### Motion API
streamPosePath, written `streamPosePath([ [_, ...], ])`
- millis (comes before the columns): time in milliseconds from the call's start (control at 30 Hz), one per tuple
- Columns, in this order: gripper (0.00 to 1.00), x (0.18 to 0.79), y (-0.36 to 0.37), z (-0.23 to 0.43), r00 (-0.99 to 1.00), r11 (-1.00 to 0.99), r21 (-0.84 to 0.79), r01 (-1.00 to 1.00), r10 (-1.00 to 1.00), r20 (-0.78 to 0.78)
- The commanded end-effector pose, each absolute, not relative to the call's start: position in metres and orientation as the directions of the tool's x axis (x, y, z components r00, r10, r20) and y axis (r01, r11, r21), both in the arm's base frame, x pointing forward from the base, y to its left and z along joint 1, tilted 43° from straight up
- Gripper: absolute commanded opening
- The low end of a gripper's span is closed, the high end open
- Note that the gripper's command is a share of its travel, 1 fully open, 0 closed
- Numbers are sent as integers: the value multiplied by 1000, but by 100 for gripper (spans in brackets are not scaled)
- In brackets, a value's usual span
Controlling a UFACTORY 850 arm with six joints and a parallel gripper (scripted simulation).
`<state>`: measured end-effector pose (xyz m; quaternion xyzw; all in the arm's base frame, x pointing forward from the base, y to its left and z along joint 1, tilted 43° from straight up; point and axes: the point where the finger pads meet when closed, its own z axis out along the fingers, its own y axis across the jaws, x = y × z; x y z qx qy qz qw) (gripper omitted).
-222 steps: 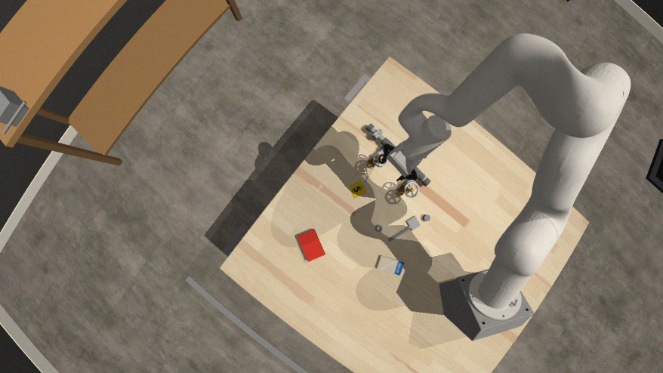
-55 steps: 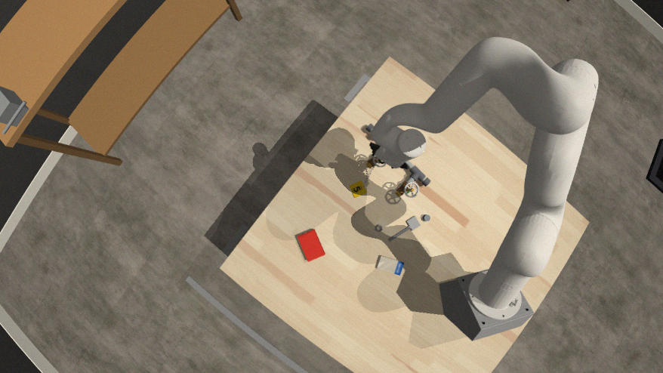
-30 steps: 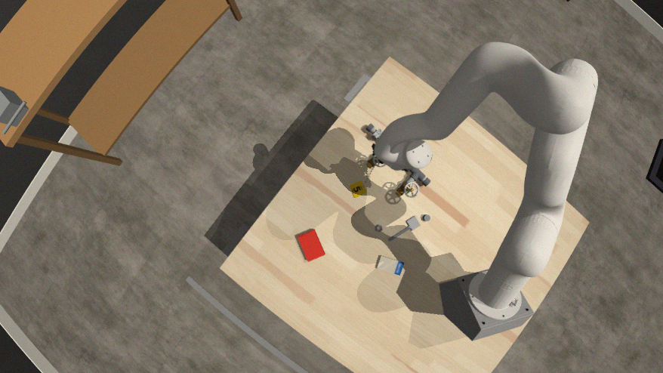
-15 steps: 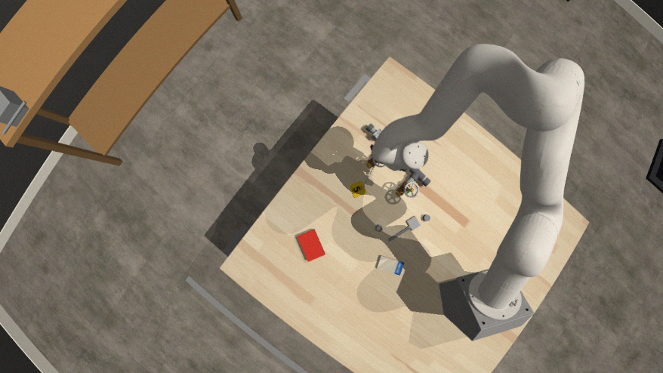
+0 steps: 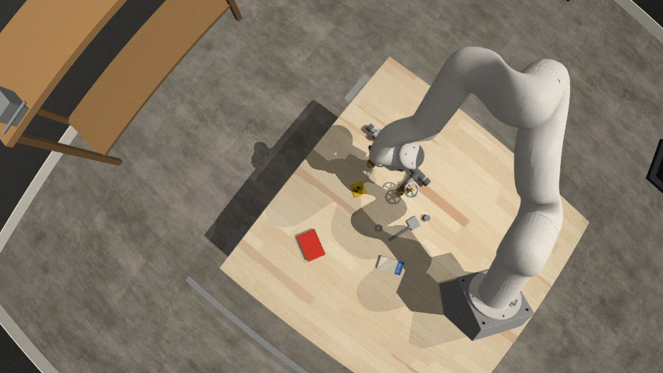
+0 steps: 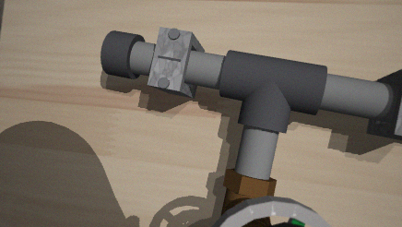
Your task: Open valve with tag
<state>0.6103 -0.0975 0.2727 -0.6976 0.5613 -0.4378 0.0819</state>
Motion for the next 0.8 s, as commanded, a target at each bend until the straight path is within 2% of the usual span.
streamPosePath([
  [0,100,613,-99,271,-14,-357,-607,-711,-855,519],
  [200,100,614,-99,270,-14,-357,-607,-711,-855,519],
  [233,0,614,-99,270,-14,-357,-607,-711,-855,519],
  [767,0,614,-99,270,-14,-357,-607,-711,-855,519],
])
